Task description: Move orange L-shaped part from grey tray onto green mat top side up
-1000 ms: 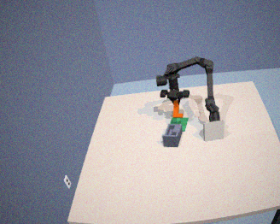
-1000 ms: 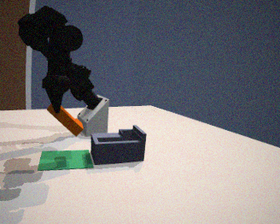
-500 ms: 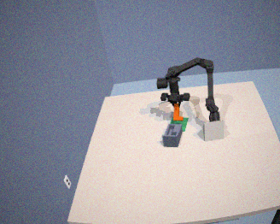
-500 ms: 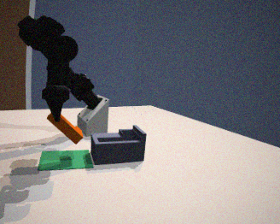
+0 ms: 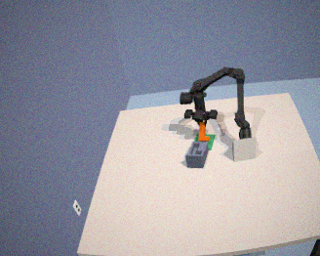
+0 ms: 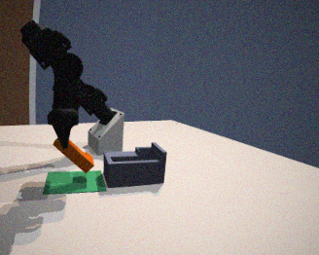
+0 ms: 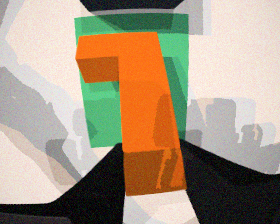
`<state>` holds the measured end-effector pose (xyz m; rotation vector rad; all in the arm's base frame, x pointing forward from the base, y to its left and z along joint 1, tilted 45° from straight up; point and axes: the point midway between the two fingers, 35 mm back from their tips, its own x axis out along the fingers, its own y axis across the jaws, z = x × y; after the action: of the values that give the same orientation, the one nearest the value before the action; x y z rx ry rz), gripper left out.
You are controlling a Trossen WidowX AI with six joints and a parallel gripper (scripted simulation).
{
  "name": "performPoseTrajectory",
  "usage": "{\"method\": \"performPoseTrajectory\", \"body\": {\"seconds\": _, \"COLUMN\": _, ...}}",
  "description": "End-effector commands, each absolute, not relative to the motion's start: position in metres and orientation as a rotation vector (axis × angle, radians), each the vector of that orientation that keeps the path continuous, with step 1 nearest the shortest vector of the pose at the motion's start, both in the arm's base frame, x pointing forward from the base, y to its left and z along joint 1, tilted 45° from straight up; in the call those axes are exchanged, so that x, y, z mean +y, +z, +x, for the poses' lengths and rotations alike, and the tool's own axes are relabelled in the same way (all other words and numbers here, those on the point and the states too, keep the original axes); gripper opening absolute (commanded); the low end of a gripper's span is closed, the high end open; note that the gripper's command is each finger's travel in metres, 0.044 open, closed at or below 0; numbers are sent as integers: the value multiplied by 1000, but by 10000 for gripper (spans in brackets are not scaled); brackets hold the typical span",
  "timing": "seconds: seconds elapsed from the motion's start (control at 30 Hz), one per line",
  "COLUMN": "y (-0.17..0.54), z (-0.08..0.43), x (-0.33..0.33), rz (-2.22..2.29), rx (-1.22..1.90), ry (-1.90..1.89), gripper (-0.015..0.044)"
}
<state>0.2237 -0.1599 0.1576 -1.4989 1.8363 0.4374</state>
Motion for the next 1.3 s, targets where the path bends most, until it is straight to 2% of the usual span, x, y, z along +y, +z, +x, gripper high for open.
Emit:
{"method": "performPoseTrajectory", "body": {"seconds": 0.0, "y": 153, "z": 223, "x": -164, "rz": -1500, "rx": 1833, "ry": 442, "gripper": 0}}
{"method": "performPoseTrajectory", "body": {"seconds": 0.77, "y": 141, "z": 221, "x": -177, "rz": -1500, "rx": 1837, "ry": 436, "gripper": 0}}
{"method": "performPoseTrajectory", "body": {"seconds": 1.1, "y": 142, "z": 222, "x": -175, "rz": -1499, "rx": 1837, "ry": 436, "gripper": 263}}
{"method": "performPoseTrajectory", "body": {"seconds": 1.27, "y": 168, "z": 228, "x": -147, "rz": -1494, "rx": 1830, "ry": 446, "gripper": 394}}
